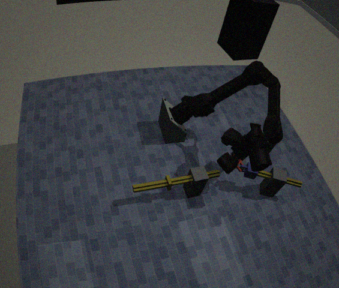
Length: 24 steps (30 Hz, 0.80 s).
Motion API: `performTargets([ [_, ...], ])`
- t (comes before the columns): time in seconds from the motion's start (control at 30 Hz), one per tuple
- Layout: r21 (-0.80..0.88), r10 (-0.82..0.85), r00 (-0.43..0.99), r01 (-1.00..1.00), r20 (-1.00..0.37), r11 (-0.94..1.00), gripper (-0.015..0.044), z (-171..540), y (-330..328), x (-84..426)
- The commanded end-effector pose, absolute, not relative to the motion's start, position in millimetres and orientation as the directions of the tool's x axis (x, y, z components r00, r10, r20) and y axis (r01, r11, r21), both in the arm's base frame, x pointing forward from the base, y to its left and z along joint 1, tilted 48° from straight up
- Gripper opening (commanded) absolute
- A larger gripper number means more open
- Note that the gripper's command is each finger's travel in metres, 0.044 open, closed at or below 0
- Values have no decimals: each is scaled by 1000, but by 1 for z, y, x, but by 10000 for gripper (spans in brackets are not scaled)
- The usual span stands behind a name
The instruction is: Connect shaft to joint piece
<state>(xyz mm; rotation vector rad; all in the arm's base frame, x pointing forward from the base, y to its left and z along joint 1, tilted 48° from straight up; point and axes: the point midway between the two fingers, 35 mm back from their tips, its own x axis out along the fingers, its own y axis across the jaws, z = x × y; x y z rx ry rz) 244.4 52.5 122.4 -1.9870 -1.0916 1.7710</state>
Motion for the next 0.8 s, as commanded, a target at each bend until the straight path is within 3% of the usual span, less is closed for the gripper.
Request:
performTargets([
  [0.0, -640, 676, -27, 351, -736, -683, 182, 122, 53, 244],
  [0.43, -640, 676, -27, 351, -736, -683, 182, 122, 53, 244],
  [0.5, -640, 676, -28, 354, -736, -682, 147, 122, 53, 244],
  [0.67, -640, 676, -28, 354, -736, -682, 147, 122, 53, 244],
  [0.77, -640, 676, -28, 354, -736, -682, 68, 122, 53, 244],
])
